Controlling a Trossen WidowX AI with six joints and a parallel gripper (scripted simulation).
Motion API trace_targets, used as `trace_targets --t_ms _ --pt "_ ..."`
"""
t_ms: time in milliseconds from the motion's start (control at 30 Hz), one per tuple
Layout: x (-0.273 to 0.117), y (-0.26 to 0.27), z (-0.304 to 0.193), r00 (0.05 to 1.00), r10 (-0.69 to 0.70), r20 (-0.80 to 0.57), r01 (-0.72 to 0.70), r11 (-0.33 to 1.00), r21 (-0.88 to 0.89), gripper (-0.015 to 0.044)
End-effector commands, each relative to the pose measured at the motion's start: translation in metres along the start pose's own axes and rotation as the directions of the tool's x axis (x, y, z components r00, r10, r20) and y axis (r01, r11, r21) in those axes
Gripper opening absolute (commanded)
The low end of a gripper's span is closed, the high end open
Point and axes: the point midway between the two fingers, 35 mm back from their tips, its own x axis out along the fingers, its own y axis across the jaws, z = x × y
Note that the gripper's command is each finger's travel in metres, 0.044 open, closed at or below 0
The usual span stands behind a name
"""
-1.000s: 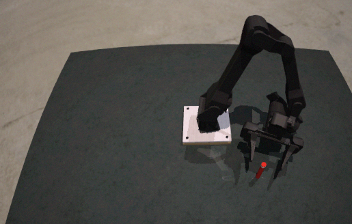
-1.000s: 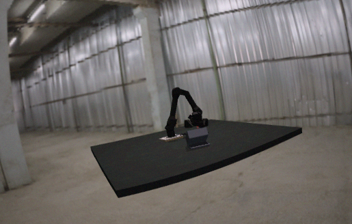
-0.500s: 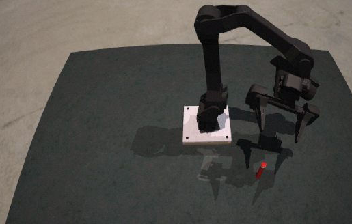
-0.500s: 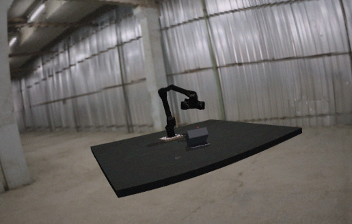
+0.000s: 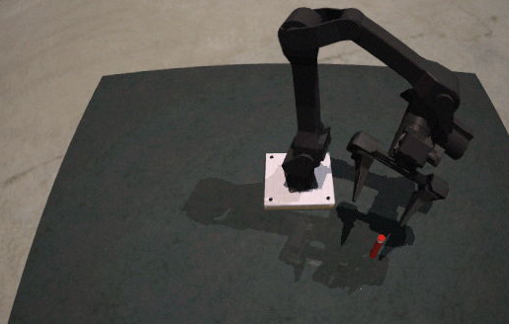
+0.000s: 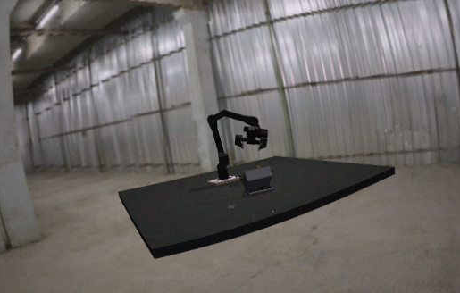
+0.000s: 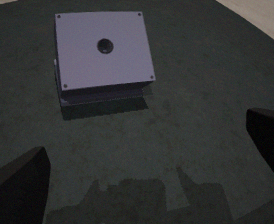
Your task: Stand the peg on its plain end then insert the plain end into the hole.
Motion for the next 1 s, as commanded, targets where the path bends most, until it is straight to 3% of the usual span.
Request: trace_targets --t_ms 0,467,967 --pt "0.007 -0.001 -0.008 0.992 -0.033 -0.122 0.032 0.999 -0.008 0.0440" --pt "0.022 0.003 -0.034 0.832 -0.033 -0.554 0.039 0.999 -0.002 0.0440" --pt "0.024 0.029 -0.033 0.510 0.213 -0.834 -0.120 0.977 0.176 0.0440"
